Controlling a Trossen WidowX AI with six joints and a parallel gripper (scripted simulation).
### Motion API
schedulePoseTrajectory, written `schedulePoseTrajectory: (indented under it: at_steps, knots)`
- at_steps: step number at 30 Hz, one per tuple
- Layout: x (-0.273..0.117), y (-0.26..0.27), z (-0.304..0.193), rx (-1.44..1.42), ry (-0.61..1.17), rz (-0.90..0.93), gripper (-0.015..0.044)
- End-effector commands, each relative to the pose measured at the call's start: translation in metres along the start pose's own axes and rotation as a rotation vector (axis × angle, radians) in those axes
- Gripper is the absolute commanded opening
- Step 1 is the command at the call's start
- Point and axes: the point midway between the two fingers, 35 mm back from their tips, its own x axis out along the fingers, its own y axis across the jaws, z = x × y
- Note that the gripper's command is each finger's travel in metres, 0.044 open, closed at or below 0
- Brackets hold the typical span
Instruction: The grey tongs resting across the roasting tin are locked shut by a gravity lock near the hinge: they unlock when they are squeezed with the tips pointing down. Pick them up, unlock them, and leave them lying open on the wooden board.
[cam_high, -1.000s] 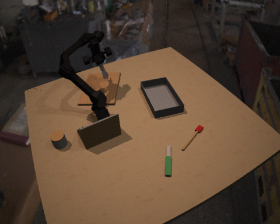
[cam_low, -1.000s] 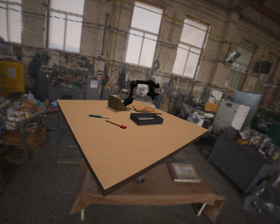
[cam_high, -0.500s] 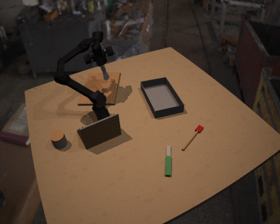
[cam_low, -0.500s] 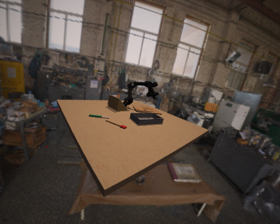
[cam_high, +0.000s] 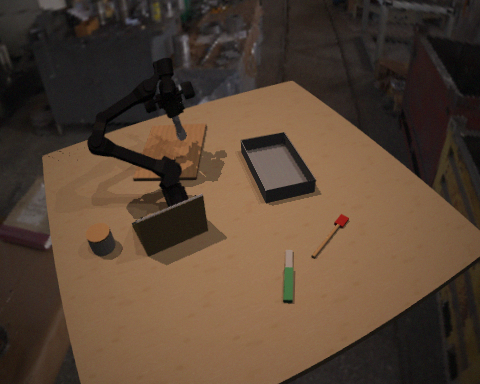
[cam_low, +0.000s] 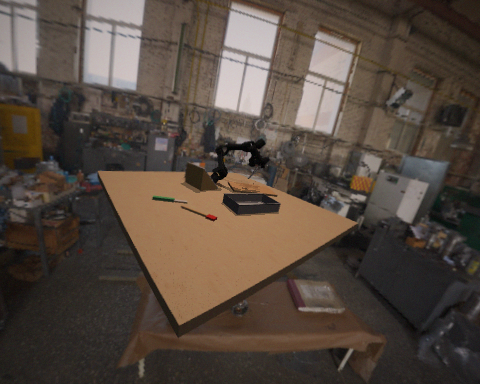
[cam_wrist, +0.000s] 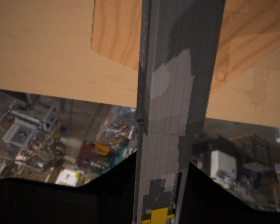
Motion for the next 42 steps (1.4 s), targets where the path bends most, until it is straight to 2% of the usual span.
schedulePoseTrajectory:
  at_steps: [1, 10, 42]
  knots:
    - [-0.006, -0.008, 0.004, -0.016, 0.027, -0.028, -0.015]
    - [-0.013, -0.018, 0.017, -0.025, 0.04, -0.072, -0.015]
    - [-0.013, -0.018, 0.017, -0.025, 0.04, -0.072, -0.015]
